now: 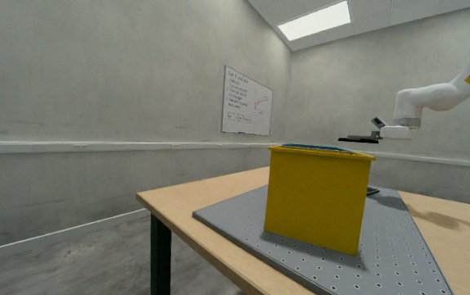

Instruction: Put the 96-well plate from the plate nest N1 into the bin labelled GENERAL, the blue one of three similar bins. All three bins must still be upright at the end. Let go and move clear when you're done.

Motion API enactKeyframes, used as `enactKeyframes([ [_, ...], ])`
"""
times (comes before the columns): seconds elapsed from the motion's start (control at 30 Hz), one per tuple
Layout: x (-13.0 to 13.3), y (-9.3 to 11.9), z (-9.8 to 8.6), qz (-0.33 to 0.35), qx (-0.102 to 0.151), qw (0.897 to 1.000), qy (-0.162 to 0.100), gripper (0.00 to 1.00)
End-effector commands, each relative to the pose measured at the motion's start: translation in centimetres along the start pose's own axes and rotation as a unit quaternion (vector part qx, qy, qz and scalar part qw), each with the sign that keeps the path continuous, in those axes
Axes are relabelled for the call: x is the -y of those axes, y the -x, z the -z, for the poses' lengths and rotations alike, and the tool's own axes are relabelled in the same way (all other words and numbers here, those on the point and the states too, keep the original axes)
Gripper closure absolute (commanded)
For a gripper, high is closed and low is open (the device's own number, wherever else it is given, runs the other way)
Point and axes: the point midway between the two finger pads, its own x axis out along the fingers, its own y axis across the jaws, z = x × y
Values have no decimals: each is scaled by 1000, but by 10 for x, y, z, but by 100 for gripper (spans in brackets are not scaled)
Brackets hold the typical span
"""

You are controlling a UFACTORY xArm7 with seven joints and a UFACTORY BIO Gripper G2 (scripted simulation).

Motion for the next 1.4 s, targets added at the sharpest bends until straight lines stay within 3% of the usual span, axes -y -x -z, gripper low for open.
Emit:
enactKeyframes([
  [0.0,-10,-1,-2,-51,3,999,-1,100],
  [0.2,-29,-1,-2,-150,3,989,0,100],
  [0.47,-56,0,-1,-272,3,962,0,100],
  [1.37,-133,3,1,-272,3,962,0,100],
])
